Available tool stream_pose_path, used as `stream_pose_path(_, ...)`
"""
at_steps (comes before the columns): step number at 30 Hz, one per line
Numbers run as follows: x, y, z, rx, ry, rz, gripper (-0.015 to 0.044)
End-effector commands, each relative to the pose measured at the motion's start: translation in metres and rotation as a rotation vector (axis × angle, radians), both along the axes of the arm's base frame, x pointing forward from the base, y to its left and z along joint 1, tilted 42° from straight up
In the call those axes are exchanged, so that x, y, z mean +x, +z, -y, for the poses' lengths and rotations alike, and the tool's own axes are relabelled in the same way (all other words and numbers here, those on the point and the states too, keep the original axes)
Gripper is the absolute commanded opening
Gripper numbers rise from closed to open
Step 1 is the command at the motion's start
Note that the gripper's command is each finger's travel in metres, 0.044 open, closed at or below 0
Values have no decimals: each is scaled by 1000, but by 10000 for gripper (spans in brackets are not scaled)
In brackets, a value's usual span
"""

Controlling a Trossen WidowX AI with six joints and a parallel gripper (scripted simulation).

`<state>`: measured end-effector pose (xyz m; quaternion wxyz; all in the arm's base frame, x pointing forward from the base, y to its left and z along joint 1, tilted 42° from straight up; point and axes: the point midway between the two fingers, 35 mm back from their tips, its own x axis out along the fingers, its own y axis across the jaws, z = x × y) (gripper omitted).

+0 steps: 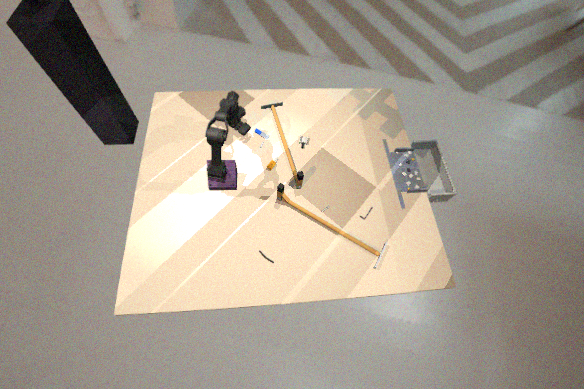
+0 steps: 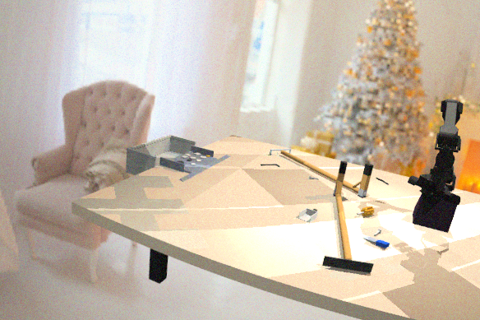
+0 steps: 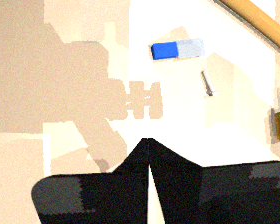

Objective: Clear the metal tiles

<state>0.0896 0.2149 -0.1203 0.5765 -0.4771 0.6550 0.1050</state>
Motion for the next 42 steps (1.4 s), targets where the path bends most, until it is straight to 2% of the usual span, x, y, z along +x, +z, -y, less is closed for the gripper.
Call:
stream_pose_path(1,11,-2,-9,15,0,9,0)
stream_pose_path(22,86,-4,-60,128,-17,81,0)
stream_pose_path(42,171,4,-87,207,-39,179,0)
